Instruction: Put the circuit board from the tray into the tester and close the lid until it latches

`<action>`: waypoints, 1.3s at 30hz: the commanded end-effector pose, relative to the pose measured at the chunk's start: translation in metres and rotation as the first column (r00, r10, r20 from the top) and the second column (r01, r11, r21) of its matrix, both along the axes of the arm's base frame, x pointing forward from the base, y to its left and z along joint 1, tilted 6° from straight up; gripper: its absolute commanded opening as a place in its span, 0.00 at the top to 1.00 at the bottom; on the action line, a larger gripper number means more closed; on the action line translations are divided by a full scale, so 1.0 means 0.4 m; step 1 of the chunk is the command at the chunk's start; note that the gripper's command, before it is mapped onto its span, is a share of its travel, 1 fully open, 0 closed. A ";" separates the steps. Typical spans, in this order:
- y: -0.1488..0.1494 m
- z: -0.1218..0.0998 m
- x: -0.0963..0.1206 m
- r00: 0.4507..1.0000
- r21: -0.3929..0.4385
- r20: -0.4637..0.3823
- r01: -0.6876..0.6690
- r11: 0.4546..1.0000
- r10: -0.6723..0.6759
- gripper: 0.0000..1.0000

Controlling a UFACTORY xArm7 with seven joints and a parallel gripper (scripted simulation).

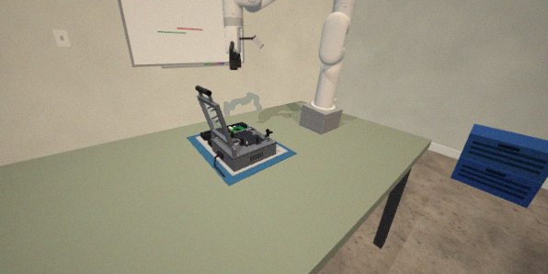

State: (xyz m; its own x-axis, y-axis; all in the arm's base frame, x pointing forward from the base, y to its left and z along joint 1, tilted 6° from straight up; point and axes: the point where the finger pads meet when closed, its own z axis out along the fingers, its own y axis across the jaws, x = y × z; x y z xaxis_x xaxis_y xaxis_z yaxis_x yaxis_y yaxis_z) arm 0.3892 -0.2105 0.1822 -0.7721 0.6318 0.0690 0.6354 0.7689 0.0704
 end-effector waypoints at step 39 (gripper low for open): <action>0.000 -0.022 -0.003 0.759 -0.023 0.077 -0.647 0.762 0.647 0.00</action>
State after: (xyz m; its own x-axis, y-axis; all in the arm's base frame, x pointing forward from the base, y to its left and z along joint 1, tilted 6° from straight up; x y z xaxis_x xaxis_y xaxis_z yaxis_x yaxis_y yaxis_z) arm 0.3882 -0.2101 0.1771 -0.9998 -0.0204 -0.0028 -0.0205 0.9944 0.1039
